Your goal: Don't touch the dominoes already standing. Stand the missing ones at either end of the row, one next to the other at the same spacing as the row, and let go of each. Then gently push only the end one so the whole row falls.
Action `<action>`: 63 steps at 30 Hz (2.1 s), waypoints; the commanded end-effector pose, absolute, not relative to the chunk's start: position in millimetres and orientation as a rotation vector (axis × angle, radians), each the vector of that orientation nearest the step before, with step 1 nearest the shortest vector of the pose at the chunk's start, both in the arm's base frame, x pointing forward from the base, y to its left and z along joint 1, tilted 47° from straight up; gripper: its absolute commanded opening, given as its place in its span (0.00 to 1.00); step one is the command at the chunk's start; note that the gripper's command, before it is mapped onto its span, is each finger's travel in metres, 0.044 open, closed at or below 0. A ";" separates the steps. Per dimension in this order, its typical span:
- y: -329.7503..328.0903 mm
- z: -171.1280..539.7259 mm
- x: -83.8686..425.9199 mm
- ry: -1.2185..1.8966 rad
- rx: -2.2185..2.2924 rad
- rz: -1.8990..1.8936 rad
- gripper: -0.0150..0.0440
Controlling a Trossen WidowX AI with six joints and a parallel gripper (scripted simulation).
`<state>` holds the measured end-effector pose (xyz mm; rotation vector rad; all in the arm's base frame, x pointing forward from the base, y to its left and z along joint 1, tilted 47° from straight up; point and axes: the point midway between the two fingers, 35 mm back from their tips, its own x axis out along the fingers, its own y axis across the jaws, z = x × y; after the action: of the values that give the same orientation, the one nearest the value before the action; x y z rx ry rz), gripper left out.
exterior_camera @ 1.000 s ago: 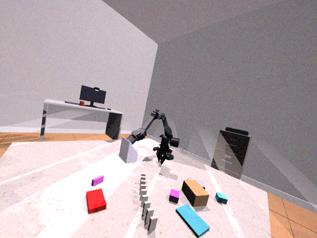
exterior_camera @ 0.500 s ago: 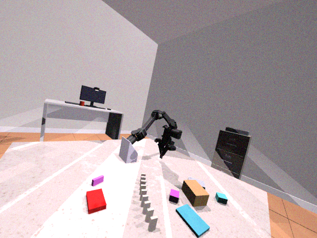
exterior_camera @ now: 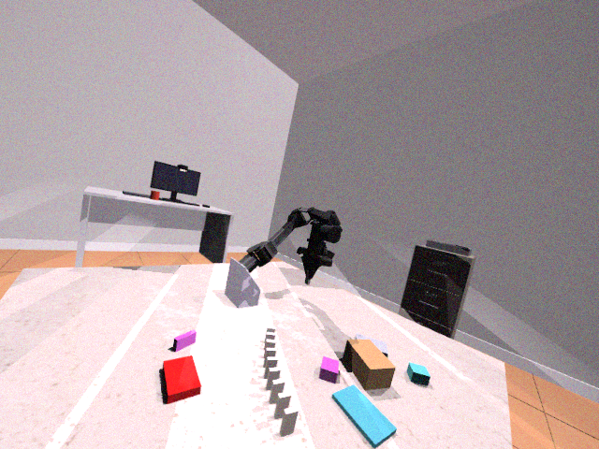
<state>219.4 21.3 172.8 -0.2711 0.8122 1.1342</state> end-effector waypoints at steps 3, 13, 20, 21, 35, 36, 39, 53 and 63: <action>-32.1 129.1 242.8 1.154 0.267 0.789 0.44; -99.0 55.7 247.8 1.476 1.069 0.205 0.44; -112.5 37.0 244.2 1.524 1.252 0.056 0.44; -112.5 37.0 244.2 1.524 1.252 0.056 0.44; -93.4 9.9 251.9 1.535 1.228 0.031 0.44; -90.4 6.4 253.1 1.535 1.226 0.030 0.44; -78.5 -5.7 257.9 1.531 1.230 0.031 0.44; -19.1 -51.5 266.3 1.523 1.255 0.061 0.44; -18.3 -51.9 266.3 1.523 1.255 0.061 0.44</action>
<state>268.0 -19.9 -51.1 1.2472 1.5190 0.0629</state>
